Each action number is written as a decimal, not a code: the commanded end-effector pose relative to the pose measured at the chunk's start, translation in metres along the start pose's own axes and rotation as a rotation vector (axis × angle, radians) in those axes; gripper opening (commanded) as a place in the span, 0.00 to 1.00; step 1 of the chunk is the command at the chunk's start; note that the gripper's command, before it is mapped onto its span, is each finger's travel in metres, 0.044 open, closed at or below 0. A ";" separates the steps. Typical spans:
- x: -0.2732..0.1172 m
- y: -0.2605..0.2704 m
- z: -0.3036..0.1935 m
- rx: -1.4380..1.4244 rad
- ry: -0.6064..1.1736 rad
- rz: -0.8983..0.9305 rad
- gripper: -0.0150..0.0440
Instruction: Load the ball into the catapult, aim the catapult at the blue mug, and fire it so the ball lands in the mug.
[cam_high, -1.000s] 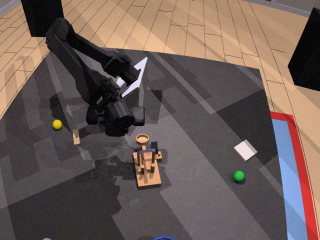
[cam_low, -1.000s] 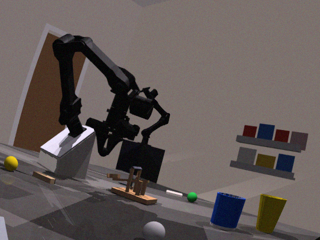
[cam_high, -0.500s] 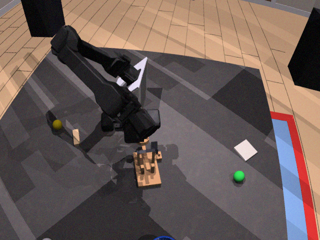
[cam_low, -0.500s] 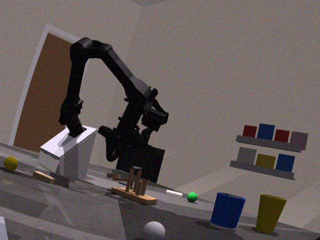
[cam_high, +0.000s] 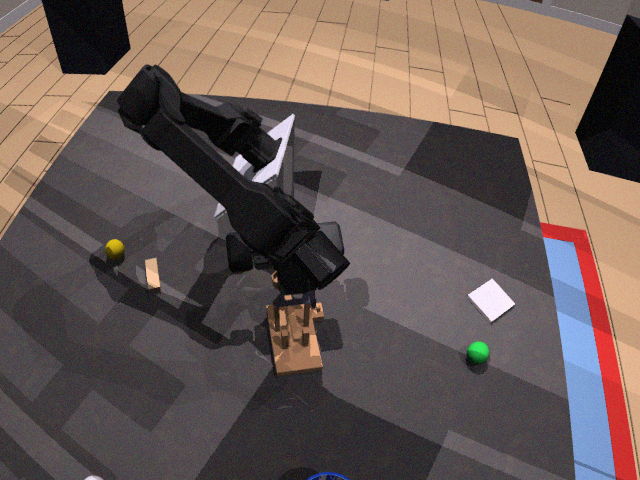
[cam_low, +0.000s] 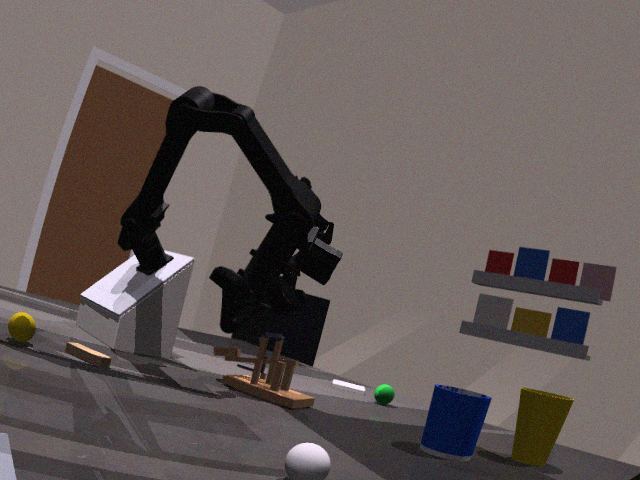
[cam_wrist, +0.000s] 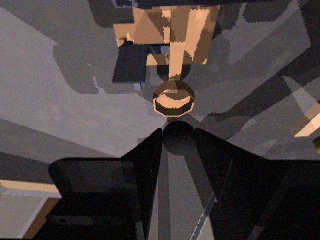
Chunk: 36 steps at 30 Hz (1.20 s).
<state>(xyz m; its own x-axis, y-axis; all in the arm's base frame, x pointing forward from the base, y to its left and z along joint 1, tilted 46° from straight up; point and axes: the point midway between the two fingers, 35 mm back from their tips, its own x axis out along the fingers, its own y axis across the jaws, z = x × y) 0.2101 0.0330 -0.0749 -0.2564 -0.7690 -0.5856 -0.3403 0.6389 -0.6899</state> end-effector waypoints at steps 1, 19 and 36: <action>0.009 0.002 0.006 0.001 0.003 0.001 0.25; 0.018 0.002 0.012 0.009 -0.004 0.007 0.25; -0.037 0.004 -0.001 0.002 -0.004 0.011 0.88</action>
<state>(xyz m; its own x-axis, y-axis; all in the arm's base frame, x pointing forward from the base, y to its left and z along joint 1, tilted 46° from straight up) 0.2120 0.0319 -0.0795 -0.2767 -0.7692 -0.5760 -0.3442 0.6390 -0.6879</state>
